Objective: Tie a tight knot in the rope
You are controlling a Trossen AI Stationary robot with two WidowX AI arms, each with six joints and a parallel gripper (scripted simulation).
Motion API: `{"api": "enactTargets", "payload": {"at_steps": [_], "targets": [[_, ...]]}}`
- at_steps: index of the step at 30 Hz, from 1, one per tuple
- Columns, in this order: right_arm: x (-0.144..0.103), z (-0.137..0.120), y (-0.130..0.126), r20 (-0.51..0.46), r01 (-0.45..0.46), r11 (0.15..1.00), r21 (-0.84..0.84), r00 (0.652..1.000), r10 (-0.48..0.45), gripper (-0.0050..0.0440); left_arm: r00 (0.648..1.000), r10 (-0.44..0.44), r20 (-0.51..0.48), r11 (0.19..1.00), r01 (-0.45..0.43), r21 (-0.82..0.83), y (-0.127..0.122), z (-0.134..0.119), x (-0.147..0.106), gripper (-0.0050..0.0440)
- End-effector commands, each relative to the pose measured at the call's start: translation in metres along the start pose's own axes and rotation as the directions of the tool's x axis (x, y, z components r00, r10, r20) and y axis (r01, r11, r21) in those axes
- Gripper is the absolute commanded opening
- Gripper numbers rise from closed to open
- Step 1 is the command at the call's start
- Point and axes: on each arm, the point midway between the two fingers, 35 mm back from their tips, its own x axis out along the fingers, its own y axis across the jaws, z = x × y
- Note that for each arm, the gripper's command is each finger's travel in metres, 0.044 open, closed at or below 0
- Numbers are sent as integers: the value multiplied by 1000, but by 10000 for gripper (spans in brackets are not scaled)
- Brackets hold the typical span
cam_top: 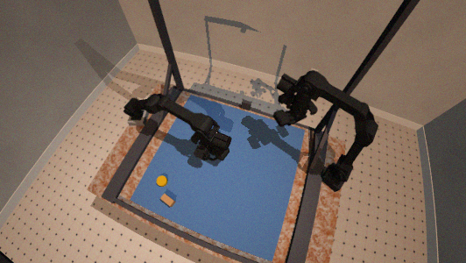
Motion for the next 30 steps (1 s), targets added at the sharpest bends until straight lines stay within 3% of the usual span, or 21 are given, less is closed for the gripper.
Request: {"api": "enactTargets", "payload": {"at_steps": [1, 30], "targets": [[-11, -1, 5, -5, -33, 999, -5, 999, 33, 85, 1000, 15, 22, 1000, -15, -8, 0, -2, -8, 85], [14, -1, 6, -2, -8, 1000, -5, 1000, 8, 85, 1000, 15, 22, 1000, -15, -8, 0, -2, -8, 85]]}}
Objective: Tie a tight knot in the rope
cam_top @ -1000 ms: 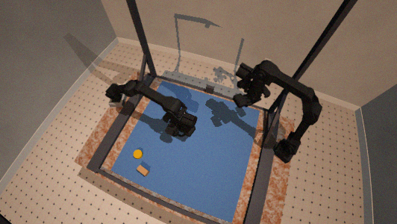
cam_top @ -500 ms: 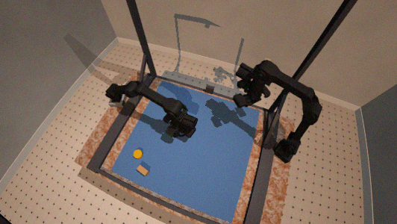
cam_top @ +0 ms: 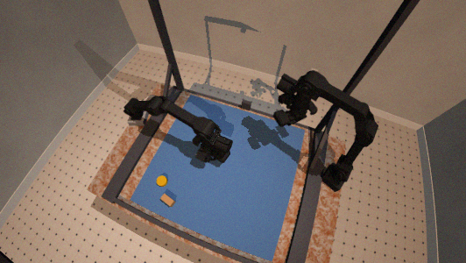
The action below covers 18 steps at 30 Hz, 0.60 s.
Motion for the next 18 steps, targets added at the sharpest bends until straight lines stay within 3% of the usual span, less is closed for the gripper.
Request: {"api": "enactTargets", "payload": {"at_steps": [1, 6, 9, 18], "targets": [[-9, 0, 4, -4, -25, 1000, -5, 1000, 25, 85, 1000, 15, 22, 1000, -15, -8, 0, -2, -8, 85], [-9, 0, 4, -4, -25, 1000, -5, 1000, 25, 85, 1000, 15, 22, 1000, -15, -8, 0, -2, -8, 85], [-9, 0, 4, -4, -25, 1000, -5, 1000, 25, 20, 1000, 15, 22, 1000, -15, -8, 0, -2, -8, 85], [-9, 0, 4, -4, -25, 1000, -5, 1000, 25, 20, 1000, 15, 22, 1000, -15, -8, 0, -2, -8, 85]]}}
